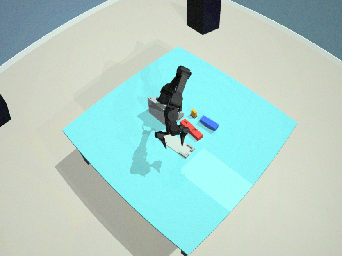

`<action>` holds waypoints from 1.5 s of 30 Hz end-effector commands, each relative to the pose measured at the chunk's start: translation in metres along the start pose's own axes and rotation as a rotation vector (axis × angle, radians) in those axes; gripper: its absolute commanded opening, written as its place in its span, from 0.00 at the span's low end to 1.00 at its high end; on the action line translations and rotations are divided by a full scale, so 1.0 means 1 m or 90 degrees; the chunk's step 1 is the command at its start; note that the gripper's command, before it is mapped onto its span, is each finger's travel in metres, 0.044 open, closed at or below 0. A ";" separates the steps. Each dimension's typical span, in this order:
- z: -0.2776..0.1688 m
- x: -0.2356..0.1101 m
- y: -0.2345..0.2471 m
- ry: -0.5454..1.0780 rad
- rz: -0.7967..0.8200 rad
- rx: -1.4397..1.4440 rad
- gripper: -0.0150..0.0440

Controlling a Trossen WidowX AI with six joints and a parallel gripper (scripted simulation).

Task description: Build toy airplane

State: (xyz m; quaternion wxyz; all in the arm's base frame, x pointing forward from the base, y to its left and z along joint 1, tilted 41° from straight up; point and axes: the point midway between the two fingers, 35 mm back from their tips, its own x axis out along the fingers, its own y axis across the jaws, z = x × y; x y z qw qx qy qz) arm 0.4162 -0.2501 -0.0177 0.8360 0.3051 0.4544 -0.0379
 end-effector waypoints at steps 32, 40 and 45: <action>-0.275 -0.043 0.212 0.493 0.186 -0.212 1.00; -0.282 -0.036 0.214 0.493 0.186 -0.212 1.00; -0.288 -0.030 0.215 0.493 0.186 -0.212 1.00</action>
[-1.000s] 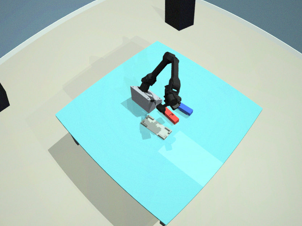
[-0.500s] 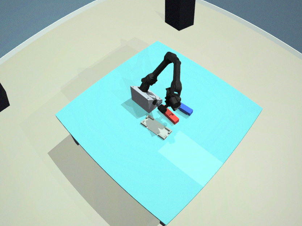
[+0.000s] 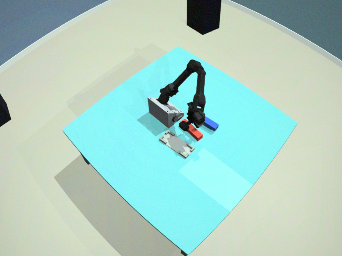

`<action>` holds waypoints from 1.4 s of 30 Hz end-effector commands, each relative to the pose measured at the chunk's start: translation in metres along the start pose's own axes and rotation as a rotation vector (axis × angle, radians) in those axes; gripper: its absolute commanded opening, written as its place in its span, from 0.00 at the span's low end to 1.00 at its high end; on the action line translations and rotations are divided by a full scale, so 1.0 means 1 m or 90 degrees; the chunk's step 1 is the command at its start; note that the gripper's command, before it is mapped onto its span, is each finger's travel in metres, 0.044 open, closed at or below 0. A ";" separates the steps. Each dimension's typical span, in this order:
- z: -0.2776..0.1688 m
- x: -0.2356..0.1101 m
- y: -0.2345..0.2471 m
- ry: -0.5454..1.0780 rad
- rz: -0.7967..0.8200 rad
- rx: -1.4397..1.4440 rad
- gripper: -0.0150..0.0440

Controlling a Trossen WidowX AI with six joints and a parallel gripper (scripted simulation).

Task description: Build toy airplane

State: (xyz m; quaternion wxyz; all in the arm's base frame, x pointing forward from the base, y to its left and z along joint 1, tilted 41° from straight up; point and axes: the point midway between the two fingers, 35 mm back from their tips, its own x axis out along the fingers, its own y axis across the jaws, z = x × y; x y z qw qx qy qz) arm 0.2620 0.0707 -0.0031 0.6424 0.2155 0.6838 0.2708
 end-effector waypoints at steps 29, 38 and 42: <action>-0.003 0.040 0.001 0.004 0.006 0.005 0.73; -0.003 0.040 0.001 0.004 0.006 0.005 0.53; -0.002 0.038 0.001 0.004 0.006 0.005 0.39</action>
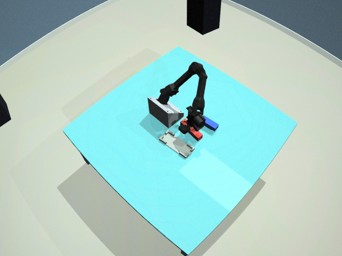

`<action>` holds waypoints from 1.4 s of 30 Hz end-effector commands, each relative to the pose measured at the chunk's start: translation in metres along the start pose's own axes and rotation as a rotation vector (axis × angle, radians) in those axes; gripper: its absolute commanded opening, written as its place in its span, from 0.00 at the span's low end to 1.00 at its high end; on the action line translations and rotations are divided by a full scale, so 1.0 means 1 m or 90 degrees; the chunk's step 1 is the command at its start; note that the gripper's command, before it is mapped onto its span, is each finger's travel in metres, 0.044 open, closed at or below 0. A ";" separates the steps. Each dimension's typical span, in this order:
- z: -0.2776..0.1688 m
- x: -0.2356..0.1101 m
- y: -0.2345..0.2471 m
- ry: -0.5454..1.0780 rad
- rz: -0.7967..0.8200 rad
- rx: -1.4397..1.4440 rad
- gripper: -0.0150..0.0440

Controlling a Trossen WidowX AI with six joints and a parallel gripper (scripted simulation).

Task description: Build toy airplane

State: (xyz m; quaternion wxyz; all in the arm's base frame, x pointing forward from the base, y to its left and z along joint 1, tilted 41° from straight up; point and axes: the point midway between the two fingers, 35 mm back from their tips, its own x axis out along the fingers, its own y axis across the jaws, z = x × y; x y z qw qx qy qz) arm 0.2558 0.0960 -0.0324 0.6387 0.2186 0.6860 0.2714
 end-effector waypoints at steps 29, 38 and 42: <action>0.008 -0.087 -0.003 -0.001 -0.005 0.002 0.25; 0.004 -0.116 -0.002 0.000 -0.003 0.002 0.25; 0.001 -0.128 -0.001 0.000 -0.002 0.001 0.25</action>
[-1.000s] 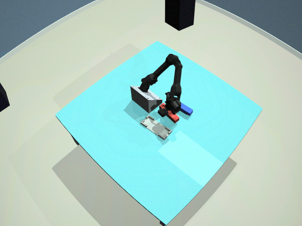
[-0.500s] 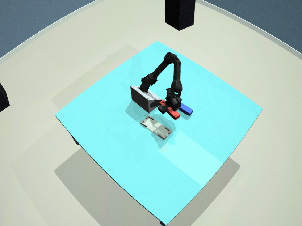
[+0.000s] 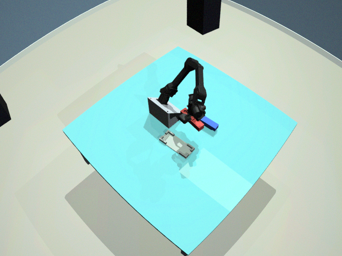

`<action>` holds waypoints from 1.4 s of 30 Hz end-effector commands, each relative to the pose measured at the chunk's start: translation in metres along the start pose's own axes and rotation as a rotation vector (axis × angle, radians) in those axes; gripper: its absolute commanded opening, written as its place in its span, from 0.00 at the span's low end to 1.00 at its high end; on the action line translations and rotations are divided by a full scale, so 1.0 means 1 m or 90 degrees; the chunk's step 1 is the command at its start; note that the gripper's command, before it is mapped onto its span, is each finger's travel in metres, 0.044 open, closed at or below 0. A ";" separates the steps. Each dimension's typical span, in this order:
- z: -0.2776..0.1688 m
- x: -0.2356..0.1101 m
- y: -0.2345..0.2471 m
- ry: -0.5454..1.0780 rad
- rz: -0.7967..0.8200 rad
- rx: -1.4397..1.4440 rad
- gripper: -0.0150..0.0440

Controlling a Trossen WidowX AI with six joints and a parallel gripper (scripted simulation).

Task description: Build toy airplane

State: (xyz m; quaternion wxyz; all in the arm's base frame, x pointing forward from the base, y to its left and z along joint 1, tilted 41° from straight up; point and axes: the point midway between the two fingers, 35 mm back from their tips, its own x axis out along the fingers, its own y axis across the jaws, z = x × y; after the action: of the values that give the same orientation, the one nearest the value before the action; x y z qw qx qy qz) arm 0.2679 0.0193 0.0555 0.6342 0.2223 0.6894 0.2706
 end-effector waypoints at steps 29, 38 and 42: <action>0.020 0.017 -0.072 -0.006 -0.008 -0.037 0.25; 0.023 0.030 -0.098 -0.007 -0.009 -0.049 0.25; 0.023 0.036 -0.110 -0.007 -0.009 -0.054 0.25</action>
State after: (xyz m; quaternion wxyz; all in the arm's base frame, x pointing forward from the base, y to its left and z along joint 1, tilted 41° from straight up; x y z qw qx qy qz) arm 0.2905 -0.0330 -0.0366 0.6460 0.1964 0.6766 0.2938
